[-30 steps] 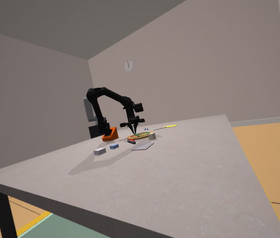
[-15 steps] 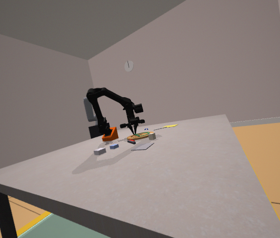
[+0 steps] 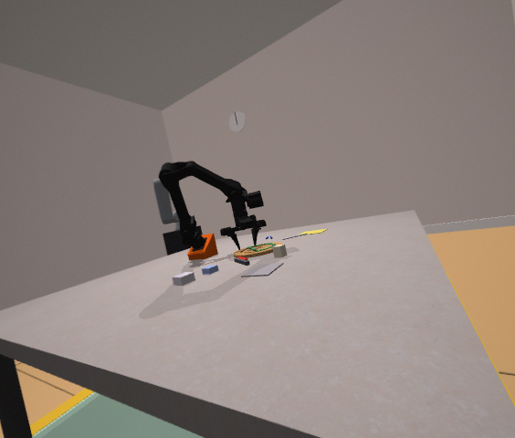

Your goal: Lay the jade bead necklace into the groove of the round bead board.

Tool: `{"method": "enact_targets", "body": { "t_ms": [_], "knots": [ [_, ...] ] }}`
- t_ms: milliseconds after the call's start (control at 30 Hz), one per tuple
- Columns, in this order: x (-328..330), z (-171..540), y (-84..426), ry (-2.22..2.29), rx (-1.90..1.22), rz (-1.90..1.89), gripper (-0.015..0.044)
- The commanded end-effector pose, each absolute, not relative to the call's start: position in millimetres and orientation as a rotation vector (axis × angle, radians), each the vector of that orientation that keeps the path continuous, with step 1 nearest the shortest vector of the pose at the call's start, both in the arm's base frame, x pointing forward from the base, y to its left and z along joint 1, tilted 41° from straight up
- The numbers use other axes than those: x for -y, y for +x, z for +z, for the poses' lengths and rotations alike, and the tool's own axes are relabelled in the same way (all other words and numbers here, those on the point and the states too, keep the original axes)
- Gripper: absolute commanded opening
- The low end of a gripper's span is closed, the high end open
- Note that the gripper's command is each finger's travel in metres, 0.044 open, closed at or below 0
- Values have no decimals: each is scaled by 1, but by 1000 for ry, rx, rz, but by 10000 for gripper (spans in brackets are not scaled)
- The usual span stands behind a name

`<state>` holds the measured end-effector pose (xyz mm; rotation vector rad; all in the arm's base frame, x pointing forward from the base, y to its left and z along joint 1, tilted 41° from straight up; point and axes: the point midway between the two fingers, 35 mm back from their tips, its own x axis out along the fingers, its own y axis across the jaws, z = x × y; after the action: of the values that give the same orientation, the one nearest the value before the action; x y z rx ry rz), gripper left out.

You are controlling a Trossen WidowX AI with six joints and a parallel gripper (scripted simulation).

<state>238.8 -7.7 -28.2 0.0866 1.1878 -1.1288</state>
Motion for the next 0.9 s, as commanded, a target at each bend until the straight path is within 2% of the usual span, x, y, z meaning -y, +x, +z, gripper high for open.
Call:
{"method": "enact_targets", "body": {
  "t_ms": [0, 33, 733, 867],
  "knots": [
    [4, -24, 237, 82, -1191, -1128, 420],
    [7, -27, 238, 82, -1191, -1130, 440],
    [4, -24, 238, 82, -1192, -1128, 440],
    [9, -13, 254, 52, -1215, -1101, 335]
  ]
}}
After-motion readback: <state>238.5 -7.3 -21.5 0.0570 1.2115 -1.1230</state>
